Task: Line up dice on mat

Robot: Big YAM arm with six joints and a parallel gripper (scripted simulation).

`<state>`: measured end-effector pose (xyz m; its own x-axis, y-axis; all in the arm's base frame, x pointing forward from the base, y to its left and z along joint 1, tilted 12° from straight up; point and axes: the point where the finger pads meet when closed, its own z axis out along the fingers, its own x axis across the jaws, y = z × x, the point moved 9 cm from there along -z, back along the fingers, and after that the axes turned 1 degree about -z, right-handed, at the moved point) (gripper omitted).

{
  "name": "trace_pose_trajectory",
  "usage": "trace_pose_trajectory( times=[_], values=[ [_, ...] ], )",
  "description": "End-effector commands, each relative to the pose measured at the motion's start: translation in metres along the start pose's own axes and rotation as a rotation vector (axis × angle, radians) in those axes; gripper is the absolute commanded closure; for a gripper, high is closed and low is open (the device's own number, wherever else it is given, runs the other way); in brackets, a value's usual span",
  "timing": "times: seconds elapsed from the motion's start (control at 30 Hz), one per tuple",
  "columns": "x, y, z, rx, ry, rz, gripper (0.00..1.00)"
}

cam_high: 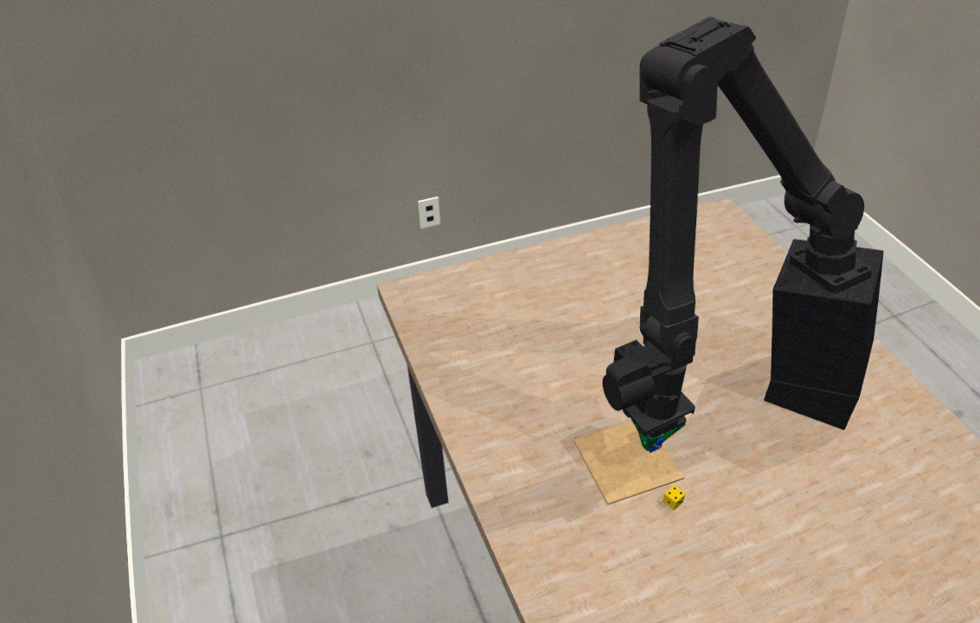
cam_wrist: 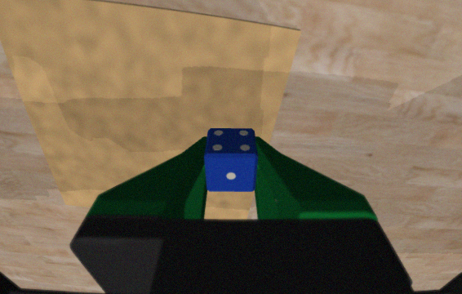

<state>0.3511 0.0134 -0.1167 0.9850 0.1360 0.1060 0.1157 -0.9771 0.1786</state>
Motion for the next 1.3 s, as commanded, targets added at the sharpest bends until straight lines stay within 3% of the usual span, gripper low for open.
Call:
trace_pose_trajectory(
  times=[0.0,0.87,1.1,1.27],
  values=[
    [0.0088,0.0047,-0.0044,-0.003,0.034,0.004,0.80],
    [0.0083,0.0046,-0.0043,-0.003,0.033,0.003,0.80],
    [0.0033,0.0032,0.0040,-0.001,0.013,-0.001,0.80],
    [0.0081,0.0044,0.0014,-0.003,0.028,0.002,0.80]
  ],
)
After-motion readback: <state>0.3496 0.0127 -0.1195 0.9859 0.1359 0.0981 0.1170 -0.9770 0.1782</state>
